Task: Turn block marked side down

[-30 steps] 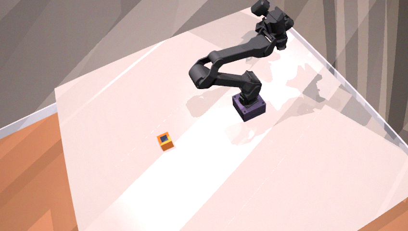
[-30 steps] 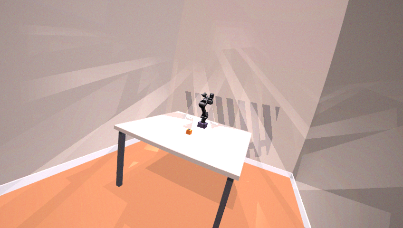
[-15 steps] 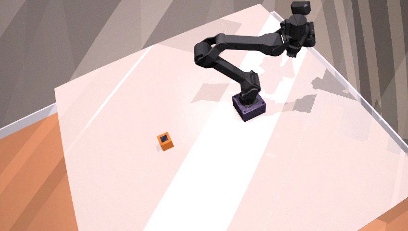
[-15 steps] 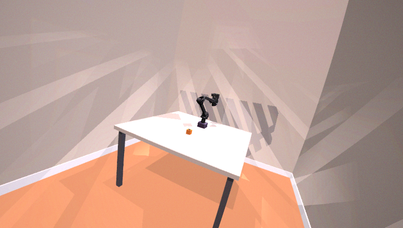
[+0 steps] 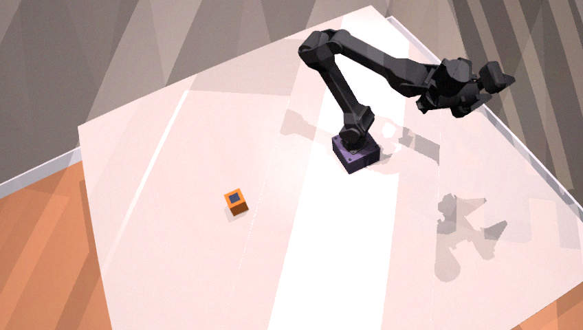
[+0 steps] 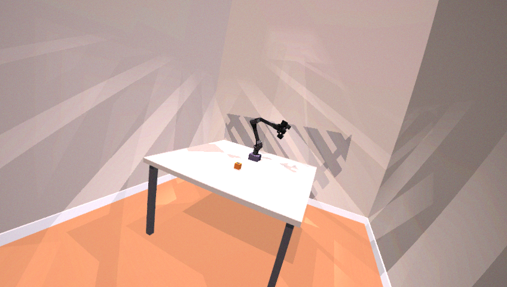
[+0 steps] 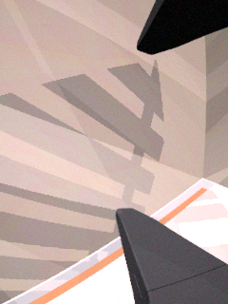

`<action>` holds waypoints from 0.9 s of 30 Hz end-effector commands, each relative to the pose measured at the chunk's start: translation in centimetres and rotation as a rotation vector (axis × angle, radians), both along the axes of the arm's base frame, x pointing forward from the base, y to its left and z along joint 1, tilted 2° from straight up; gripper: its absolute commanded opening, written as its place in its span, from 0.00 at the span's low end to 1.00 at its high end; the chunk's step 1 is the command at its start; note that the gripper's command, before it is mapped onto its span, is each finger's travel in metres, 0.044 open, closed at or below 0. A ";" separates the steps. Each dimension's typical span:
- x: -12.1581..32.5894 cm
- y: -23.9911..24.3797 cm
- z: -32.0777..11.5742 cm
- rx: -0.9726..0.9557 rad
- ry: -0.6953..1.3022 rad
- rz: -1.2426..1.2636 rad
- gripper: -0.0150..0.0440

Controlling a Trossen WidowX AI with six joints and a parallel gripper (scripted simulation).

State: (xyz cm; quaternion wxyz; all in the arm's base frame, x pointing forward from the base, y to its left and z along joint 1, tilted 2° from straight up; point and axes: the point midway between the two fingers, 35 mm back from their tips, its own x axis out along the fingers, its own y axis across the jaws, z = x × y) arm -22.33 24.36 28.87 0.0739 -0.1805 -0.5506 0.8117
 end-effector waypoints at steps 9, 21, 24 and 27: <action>17.2 11.7 -3.9 -0.523 0.075 -0.794 1.00; 37.3 10.9 -8.5 -0.987 0.391 -1.526 1.00; 42.0 8.8 -9.5 -1.070 0.493 -1.697 1.00; 46.3 6.1 -10.5 -1.147 0.606 -1.863 1.00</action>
